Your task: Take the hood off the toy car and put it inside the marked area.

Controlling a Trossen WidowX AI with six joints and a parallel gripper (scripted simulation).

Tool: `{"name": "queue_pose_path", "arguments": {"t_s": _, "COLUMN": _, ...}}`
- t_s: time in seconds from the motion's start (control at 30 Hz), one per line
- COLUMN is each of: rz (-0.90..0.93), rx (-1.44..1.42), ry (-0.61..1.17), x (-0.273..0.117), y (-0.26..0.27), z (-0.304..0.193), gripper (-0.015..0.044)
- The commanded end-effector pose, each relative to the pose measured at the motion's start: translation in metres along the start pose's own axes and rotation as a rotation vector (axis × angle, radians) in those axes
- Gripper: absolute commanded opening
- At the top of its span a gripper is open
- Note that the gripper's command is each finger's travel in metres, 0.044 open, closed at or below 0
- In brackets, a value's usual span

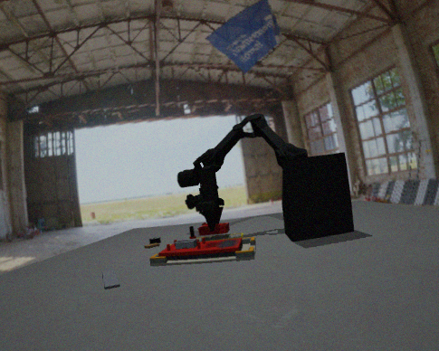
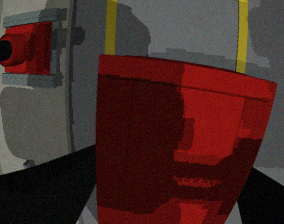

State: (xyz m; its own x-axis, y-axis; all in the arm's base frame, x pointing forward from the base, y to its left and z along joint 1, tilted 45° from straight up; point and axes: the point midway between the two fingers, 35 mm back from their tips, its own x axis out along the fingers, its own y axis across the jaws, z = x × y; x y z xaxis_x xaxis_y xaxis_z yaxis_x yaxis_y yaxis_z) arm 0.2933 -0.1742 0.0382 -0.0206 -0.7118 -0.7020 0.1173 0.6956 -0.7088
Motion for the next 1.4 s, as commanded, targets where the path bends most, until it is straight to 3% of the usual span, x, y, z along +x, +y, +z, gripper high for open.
{"name": "queue_pose_path", "arguments": {"t_s": 0.0, "rz": 0.005, "rx": -0.006, "ry": -0.001, "x": 0.002, "y": 0.001, "z": 0.000, "gripper": 0.0000}}
{"name": "queue_pose_path", "arguments": {"t_s": 1.17, "rz": 0.004, "rx": -0.006, "ry": -0.001, "x": 0.019, "y": 0.001, "z": 0.000, "gripper": 0.0000}}
{"name": "queue_pose_path", "arguments": {"t_s": 1.37, "rz": -0.001, "rx": 0.000, "ry": 0.000, "x": 0.018, "y": 0.000, "z": 0.000, "gripper": 0.0158}}
